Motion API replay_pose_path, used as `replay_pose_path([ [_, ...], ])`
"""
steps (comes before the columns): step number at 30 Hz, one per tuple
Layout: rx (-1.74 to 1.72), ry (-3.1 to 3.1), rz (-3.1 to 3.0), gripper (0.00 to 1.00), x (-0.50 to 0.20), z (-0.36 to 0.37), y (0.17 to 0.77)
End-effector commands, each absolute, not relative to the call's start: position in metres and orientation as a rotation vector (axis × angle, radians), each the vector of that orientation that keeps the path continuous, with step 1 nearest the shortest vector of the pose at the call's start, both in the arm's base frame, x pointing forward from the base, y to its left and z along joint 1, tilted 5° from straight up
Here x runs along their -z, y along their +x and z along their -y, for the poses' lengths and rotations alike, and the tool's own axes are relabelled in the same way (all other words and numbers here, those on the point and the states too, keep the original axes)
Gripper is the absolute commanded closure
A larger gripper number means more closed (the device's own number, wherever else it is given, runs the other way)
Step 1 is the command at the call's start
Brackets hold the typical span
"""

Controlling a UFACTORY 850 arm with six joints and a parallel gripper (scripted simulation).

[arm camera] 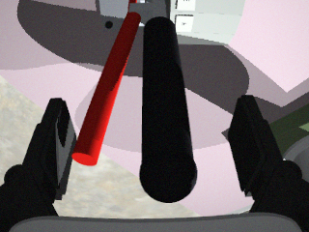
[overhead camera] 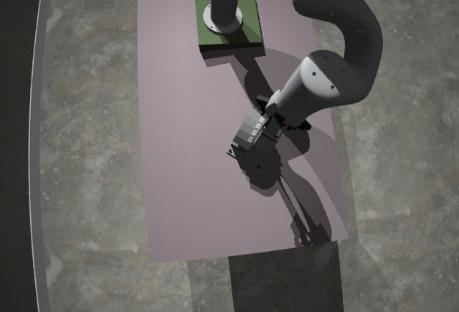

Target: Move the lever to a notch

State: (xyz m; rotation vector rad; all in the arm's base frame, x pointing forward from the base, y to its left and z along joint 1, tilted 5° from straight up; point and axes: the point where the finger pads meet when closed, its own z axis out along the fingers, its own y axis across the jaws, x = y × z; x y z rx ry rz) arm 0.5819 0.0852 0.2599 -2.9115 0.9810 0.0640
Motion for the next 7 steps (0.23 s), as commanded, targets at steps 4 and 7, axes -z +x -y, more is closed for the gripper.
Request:
replay_pose_path([
  [4, -0.061, -2.911, -0.981, 0.0, -0.274, -0.084, 0.583],
  [7, -0.061, -2.911, -0.981, 0.0, -0.282, -0.084, 0.583],
])
